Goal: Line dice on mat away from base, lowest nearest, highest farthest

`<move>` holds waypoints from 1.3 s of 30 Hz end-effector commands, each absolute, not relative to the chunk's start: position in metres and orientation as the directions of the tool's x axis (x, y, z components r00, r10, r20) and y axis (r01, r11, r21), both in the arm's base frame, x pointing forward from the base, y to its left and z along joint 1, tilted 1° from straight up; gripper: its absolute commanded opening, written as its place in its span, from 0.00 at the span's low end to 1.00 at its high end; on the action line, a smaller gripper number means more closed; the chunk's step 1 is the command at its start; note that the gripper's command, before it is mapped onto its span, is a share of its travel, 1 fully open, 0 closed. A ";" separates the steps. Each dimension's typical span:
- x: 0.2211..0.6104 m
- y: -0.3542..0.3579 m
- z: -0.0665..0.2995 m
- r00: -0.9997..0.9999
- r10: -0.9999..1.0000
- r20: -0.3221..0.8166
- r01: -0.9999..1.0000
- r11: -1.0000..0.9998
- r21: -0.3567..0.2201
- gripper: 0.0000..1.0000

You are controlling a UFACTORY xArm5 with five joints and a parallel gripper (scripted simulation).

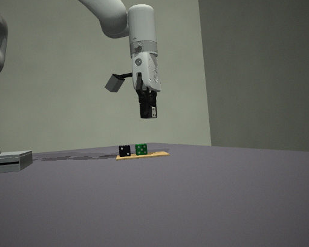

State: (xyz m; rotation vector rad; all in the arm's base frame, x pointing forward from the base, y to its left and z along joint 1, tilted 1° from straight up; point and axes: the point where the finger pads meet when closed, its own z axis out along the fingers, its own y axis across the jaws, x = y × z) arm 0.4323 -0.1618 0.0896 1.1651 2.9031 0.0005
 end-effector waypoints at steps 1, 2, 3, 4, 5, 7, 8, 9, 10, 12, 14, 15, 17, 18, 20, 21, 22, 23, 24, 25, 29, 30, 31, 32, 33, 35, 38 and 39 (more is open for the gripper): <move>0.444 -0.152 0.091 -0.829 0.559 -0.014 0.559 0.829 0.004 0.27; 0.444 -0.152 0.091 -0.829 0.559 -0.014 0.559 0.829 0.004 0.27; 0.444 -0.152 0.091 -0.829 0.559 -0.014 0.559 0.829 0.004 0.27; 0.449 -0.146 0.092 -0.870 0.493 -0.015 0.493 0.870 0.003 0.27; 0.451 -0.144 0.092 -0.887 0.461 -0.015 0.461 0.887 0.003 0.27; 0.453 -0.142 0.092 -0.901 0.433 -0.015 0.433 0.901 0.002 0.27; 0.456 -0.139 0.092 -0.919 0.393 -0.015 0.393 0.920 0.002 0.27; 0.456 -0.138 0.092 -0.924 0.381 -0.015 0.382 0.924 0.001 0.27; 0.459 -0.135 0.092 -0.940 0.340 -0.015 0.340 0.940 0.001 0.27; 0.461 -0.132 0.092 -0.951 0.309 -0.015 0.309 0.951 0.001 0.27; 0.463 -0.130 0.092 -0.961 0.276 -0.015 0.276 0.961 0.000 0.27; 0.463 -0.130 0.092 -0.962 0.271 -0.015 0.271 0.962 0.000 0.27; 0.463 -0.129 0.092 -0.963 0.271 -0.015 0.271 0.963 0.000 0.27; 0.463 -0.129 0.092 -0.963 0.271 -0.015 0.271 0.963 0.000 0.27; 0.463 -0.129 0.092 -0.963 0.271 -0.015 0.271 0.963 0.000 0.27; 0.463 -0.129 0.092 -0.963 0.271 -0.015 0.271 0.963 0.000 0.27; 0.463 -0.129 0.092 -0.963 0.271 -0.015 0.271 0.963 0.000 0.27; 0.463 -0.129 0.092 -0.963 0.271 -0.015 0.271 0.963 0.000 0.27; 0.463 -0.129 0.092 -0.963 0.271 -0.015 0.271 0.963 0.000 0.27; 0.463 -0.129 0.092 -0.963 0.271 -0.015 0.271 0.963 0.000 0.27; 0.463 -0.129 0.092 -0.963 0.271 -0.015 0.271 0.963 0.000 0.27; 0.463 -0.129 0.092 -0.963 0.271 -0.015 0.271 0.963 0.000 0.27; 0.463 -0.130 0.091 -0.963 0.271 -0.015 0.271 0.963 0.000 0.27; 0.463 -0.130 0.090 -0.963 0.271 -0.015 0.271 0.963 0.000 0.27; 0.463 -0.130 0.089 -0.963 0.271 -0.015 0.271 0.963 0.000 0.27; 0.463 -0.129 0.085 -0.963 0.270 -0.015 0.270 0.963 0.000 0.27; 0.463 -0.129 0.083 -0.963 0.270 -0.015 0.270 0.963 0.000 0.27; 0.464 -0.130 0.080 -0.963 0.270 -0.015 0.270 0.963 0.000 0.27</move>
